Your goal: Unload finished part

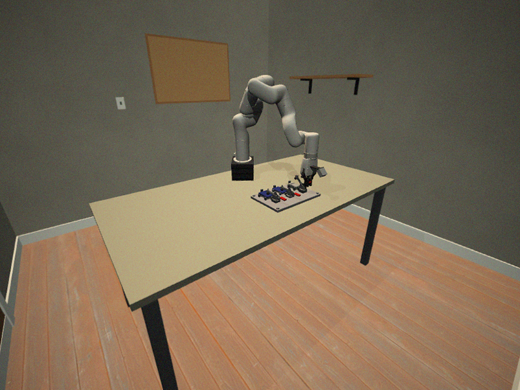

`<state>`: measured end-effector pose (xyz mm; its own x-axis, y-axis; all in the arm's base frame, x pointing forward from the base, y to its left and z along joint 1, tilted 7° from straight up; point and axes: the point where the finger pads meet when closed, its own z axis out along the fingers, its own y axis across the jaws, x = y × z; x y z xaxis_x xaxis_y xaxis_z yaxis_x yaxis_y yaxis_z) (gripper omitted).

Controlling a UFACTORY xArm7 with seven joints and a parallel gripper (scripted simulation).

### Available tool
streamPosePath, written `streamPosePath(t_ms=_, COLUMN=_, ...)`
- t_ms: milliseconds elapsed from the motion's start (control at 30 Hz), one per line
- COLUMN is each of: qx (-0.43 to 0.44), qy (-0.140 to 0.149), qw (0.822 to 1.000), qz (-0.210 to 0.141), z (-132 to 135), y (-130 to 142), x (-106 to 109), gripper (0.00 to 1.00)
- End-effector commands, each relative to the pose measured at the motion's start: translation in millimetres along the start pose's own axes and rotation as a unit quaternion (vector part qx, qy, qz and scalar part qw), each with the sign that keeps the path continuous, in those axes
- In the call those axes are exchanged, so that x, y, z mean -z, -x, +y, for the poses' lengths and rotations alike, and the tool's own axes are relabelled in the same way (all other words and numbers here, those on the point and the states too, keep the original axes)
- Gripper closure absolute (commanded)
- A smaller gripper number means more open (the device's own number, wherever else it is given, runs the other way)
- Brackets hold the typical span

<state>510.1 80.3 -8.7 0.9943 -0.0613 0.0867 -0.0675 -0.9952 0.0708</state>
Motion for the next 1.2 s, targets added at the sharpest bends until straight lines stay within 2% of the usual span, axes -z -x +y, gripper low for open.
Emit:
streamPosePath(t_ms=0, qx=0.000, qy=0.000, qw=1.000, qz=0.002, z=-0.6, y=2.4, x=3.1, gripper=1.00)
streamPosePath(t_ms=1167, qx=0.000, qy=0.000, qw=1.000, qz=0.002, z=-0.6, y=21.6, x=7.5, gripper=1.00)
